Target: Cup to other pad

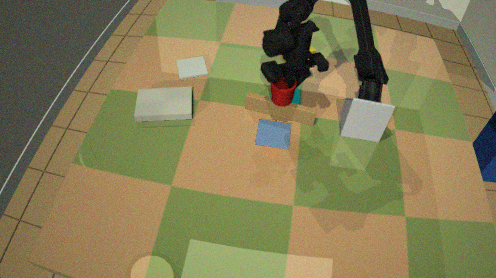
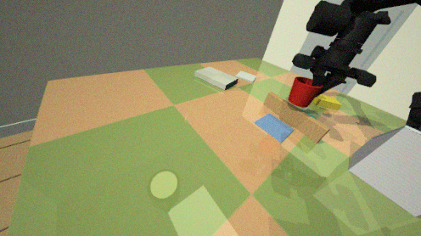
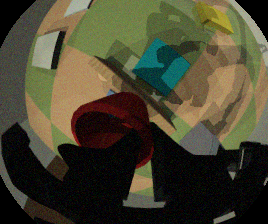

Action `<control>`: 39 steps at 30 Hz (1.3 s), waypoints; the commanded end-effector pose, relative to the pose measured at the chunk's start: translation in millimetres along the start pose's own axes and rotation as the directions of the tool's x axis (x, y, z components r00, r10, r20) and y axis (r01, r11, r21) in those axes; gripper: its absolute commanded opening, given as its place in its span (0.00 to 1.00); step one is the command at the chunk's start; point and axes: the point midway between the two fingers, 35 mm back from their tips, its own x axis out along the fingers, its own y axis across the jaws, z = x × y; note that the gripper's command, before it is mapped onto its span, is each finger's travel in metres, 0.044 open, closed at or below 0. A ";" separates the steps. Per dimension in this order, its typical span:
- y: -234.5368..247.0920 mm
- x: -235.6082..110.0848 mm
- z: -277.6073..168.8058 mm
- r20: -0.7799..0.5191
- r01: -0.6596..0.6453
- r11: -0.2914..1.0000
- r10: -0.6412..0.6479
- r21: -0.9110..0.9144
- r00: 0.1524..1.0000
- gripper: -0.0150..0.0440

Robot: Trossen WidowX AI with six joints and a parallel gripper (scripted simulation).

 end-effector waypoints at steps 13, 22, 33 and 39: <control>-20.3 -1.2 26.2 0.005 0.002 1.000 -0.002 -0.005 1.000 0.25; -32.2 -1.9 41.3 0.005 0.002 1.000 -0.002 -0.005 1.000 0.25; -47.2 -2.6 59.9 0.006 0.003 1.000 -0.003 -0.005 1.000 0.25; -55.9 -2.8 69.9 0.006 0.003 1.000 -0.003 -0.005 1.000 0.25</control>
